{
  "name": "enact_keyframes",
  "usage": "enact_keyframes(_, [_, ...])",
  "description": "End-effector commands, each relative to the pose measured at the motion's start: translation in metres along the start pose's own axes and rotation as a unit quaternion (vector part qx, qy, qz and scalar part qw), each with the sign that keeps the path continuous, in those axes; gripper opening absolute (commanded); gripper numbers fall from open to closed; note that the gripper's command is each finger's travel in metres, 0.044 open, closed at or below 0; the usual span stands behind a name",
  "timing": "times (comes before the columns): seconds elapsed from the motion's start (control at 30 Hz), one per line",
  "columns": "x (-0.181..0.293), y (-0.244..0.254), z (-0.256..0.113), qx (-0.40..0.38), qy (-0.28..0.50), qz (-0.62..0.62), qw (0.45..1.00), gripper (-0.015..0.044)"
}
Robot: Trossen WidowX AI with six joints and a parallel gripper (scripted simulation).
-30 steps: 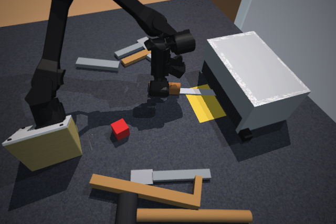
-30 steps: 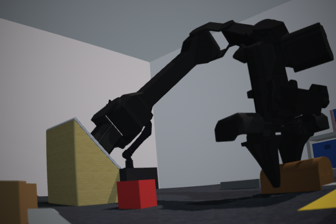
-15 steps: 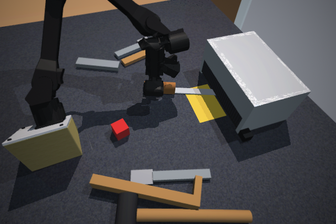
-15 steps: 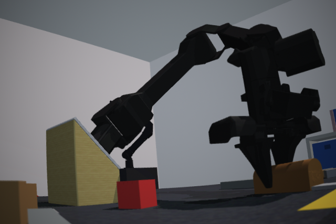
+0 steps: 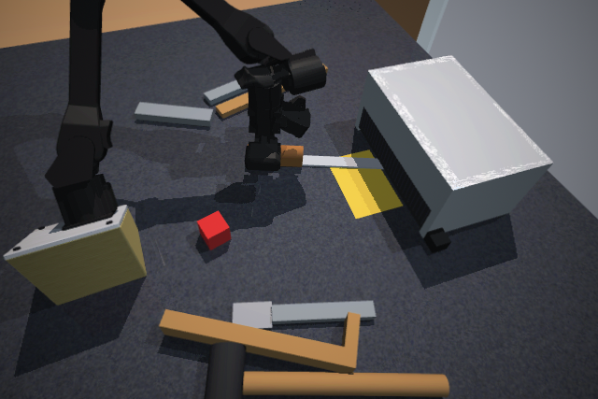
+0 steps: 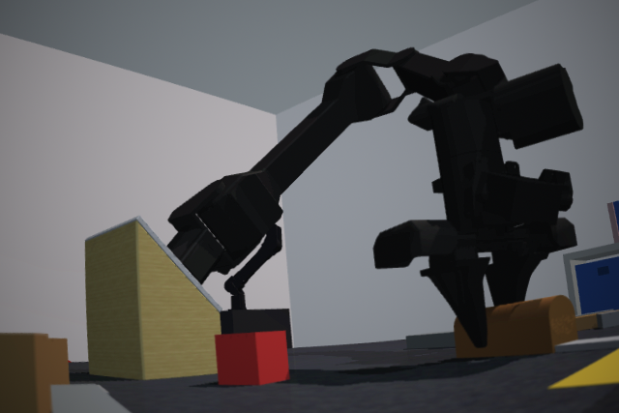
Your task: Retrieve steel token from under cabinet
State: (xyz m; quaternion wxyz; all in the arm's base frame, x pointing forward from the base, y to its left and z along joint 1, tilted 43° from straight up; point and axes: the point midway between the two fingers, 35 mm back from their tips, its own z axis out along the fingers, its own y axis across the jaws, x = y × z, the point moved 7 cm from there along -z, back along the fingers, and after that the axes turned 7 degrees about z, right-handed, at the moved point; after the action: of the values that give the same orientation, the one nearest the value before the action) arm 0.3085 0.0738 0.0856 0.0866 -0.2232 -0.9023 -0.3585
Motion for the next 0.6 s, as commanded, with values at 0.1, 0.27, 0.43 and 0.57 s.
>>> enact_keyframes(0.1, [0.012, -0.001, 0.001, 0.001, 0.002, 0.001, 1.0, 0.0])
enact_keyframes(0.27, [0.018, -0.002, 0.001, 0.001, 0.002, 0.001, 1.0, 0.0])
enact_keyframes(0.43, [0.024, -0.002, 0.001, 0.001, 0.002, 0.001, 1.0, 0.0])
enact_keyframes(0.57, [0.029, -0.002, 0.001, 0.001, 0.002, 0.001, 1.0, 0.0])
